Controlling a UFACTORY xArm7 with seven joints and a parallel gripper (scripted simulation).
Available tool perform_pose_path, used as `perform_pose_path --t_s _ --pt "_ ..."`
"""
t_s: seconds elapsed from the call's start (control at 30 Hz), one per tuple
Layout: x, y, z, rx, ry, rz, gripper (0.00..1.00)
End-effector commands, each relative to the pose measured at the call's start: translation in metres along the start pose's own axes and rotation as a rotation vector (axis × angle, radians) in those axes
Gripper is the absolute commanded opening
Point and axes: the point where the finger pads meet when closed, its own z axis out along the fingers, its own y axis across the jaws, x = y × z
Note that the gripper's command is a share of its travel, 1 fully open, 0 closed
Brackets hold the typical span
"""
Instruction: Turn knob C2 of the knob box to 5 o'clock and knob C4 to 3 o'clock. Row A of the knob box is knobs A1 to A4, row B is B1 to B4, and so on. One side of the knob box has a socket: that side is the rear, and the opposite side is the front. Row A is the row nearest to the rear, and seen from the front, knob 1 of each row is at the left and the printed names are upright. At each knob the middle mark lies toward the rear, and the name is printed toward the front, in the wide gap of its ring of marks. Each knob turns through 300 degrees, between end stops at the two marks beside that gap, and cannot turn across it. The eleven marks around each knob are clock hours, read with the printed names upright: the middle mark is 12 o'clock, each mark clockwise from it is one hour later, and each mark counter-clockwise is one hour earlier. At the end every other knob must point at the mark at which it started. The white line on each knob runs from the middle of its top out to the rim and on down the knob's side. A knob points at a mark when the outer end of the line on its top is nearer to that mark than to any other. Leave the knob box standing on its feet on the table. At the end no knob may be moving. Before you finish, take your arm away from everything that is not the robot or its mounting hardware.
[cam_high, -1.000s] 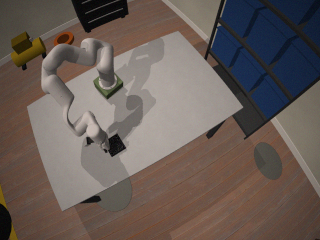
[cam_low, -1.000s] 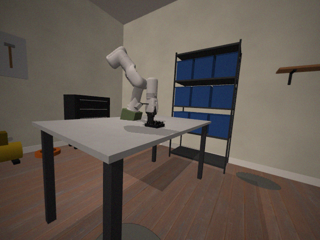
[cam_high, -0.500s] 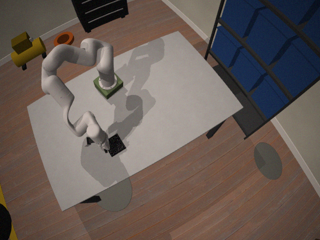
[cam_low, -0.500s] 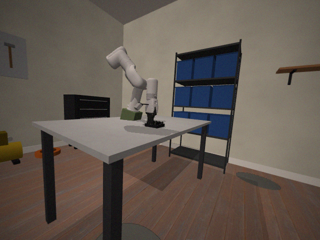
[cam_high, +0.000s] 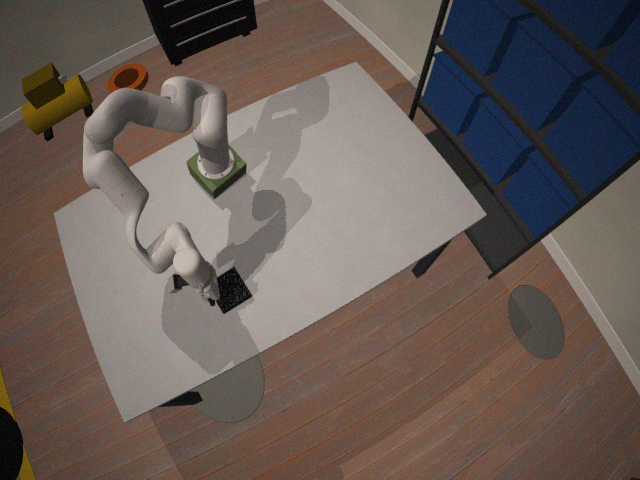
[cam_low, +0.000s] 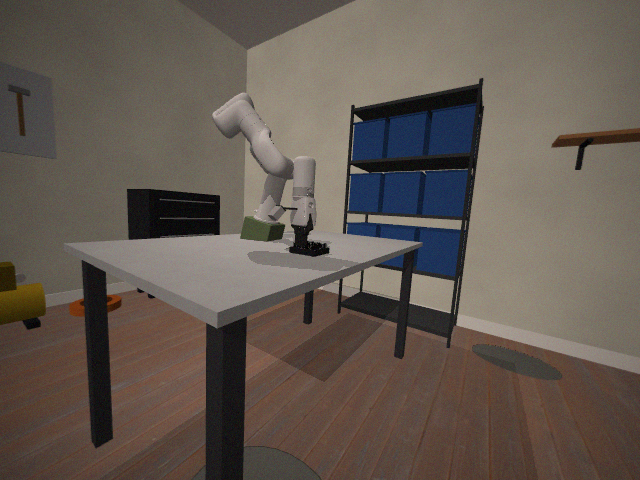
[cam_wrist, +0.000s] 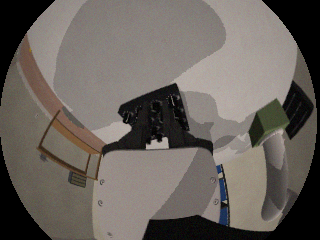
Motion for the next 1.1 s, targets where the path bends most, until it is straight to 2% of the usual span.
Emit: perform_pose_path --t_s 0.0,0.47,0.5,1.07 --pt "0.0002 -0.0011 -0.0009 0.003 0.001 0.0 0.19" --pt "0.0002 -0.0011 -0.0009 0.003 0.001 0.0 0.19" --pt "0.0002 -0.0011 -0.0009 0.003 0.001 0.0 0.08" --pt "0.0002 -0.0011 -0.0009 0.003 0.001 0.0 0.08"
